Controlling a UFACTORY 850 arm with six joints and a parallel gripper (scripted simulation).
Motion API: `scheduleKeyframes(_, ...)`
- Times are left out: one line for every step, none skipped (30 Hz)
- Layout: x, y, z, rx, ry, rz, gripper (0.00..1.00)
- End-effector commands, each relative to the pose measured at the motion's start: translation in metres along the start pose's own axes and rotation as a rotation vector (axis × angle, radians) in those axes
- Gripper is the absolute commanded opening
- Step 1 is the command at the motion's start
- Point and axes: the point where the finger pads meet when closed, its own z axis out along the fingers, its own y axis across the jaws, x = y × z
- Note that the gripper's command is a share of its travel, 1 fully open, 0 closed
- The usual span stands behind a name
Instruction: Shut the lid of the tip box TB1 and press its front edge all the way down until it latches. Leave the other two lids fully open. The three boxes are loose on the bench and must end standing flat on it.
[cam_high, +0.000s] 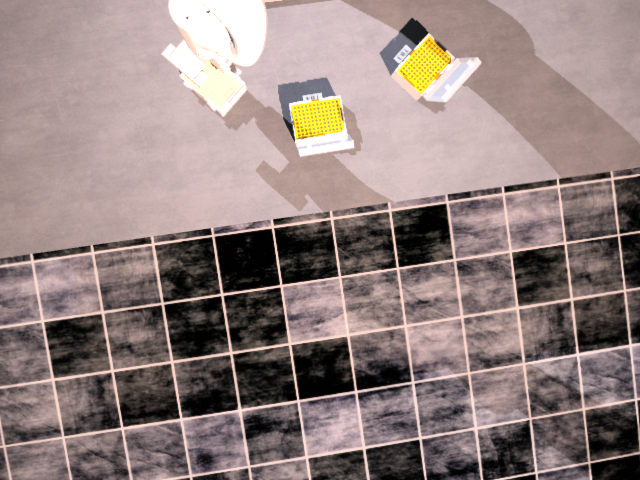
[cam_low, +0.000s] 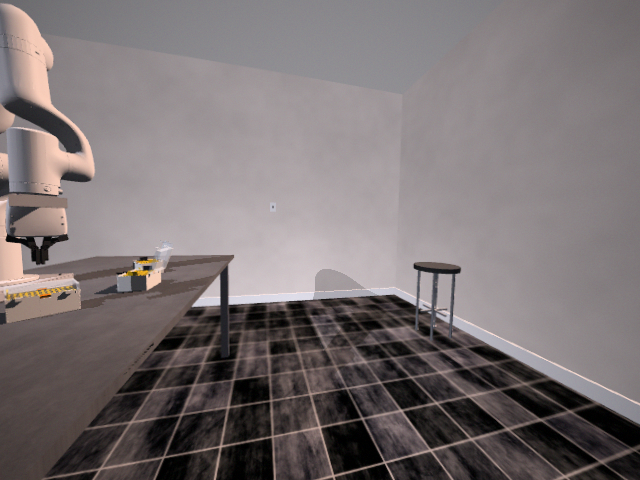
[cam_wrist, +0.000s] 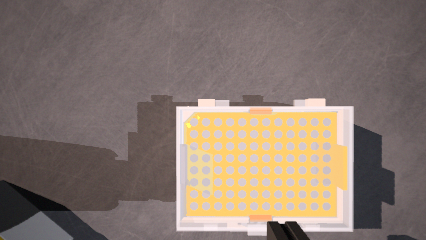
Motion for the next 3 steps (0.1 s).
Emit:
scheduleKeyframes(0.0007, -0.0002, -0.0005, 0.000, 0.002, 0.000, 0.00)
scheduleKeyframes(0.0007, -0.0002, -0.0005, 0.000, 0.002, 0.000, 0.00)
scheduleKeyframes(0.0007, -0.0002, -0.0005, 0.000, 0.002, 0.000, 0.00)
